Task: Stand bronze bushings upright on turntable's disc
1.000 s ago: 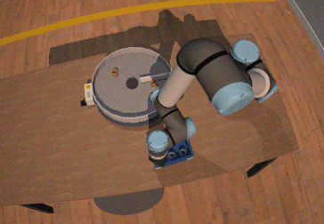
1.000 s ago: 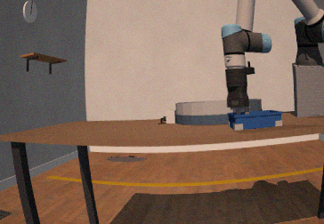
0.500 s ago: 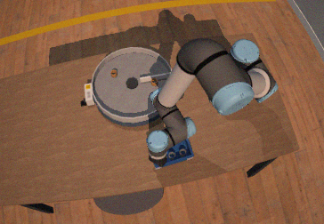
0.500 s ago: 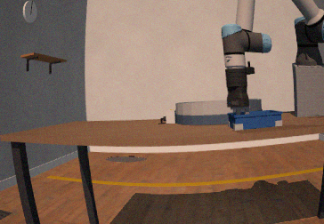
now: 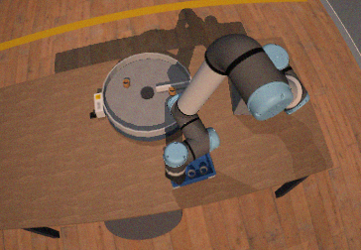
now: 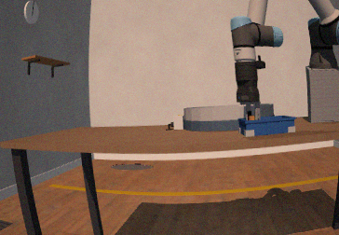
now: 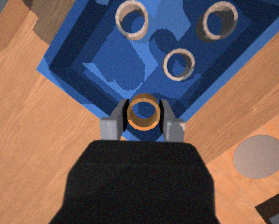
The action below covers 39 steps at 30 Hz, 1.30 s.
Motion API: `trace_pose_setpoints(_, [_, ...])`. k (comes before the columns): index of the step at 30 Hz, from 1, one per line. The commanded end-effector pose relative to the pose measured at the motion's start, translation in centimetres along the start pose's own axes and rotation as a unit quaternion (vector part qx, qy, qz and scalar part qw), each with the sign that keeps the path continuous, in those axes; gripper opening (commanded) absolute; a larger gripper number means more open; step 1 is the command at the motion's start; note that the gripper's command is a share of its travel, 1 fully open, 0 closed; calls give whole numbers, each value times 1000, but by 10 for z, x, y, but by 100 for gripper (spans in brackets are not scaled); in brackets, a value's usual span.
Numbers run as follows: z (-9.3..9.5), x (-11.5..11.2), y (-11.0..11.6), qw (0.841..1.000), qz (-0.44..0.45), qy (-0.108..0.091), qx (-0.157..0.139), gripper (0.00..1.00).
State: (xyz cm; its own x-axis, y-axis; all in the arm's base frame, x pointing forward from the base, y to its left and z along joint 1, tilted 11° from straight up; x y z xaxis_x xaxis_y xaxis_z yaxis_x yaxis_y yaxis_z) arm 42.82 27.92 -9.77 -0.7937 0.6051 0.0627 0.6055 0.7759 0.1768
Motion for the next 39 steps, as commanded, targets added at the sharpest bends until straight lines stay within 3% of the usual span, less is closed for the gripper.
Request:
trace_pose_setpoints(1, [-27,1,-3,1000,1,2,2,0])
trace_pose_setpoints(11, [-70,0,-2,1000,1,2,2,0])
trace_pose_setpoints(18, [-83,-1,-1,1000,1,1,1,0])
trace_pose_setpoints(39, [-86,0,-1,1000,1,2,2,0])
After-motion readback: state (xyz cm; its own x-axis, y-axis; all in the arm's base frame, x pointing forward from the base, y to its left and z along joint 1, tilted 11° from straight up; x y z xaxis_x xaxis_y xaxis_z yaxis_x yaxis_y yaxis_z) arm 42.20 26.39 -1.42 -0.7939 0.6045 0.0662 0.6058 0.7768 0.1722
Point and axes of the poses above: the point where the finger pads meet when closed, its own z axis out along the fingers, its own x axis across the jaws, y = z × x, the point moved 2 cm from there along -z, back along the fingers, and after that the axes turned 10 degrees about -z, right-handed, at the moved point
